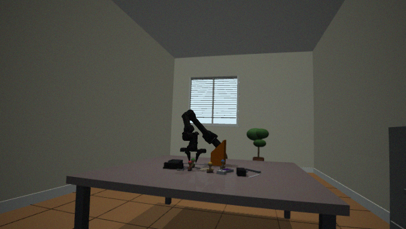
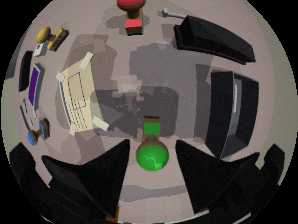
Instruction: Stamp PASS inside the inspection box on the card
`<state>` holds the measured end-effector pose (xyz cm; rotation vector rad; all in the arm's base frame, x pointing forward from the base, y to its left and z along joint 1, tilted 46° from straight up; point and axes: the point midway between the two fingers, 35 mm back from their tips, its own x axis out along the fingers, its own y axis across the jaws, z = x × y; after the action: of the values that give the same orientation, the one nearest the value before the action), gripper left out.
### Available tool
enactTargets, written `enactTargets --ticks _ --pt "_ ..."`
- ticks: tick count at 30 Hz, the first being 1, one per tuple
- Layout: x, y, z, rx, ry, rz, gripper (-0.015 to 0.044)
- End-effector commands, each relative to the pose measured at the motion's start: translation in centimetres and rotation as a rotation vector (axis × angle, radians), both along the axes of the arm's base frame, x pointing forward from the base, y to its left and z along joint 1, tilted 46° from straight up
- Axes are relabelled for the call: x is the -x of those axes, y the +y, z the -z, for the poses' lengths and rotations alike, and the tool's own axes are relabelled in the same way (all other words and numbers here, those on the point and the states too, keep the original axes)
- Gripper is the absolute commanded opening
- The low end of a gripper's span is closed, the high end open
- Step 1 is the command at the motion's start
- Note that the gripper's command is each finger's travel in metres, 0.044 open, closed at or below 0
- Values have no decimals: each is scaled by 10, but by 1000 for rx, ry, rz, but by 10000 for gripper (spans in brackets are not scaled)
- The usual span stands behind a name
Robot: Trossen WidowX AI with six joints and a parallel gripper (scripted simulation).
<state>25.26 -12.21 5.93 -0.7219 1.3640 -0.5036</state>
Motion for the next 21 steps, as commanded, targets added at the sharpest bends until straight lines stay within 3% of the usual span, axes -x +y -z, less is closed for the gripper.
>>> enactTargets --ticks 1,12,15,21 --pt "1 -4 7 -3 12 -4 224" --pt "1 -11 13 1 12 -4 224" --pt "1 -11 10 5 4 0 145" --pt "1 -11 10 5 4 0 105"
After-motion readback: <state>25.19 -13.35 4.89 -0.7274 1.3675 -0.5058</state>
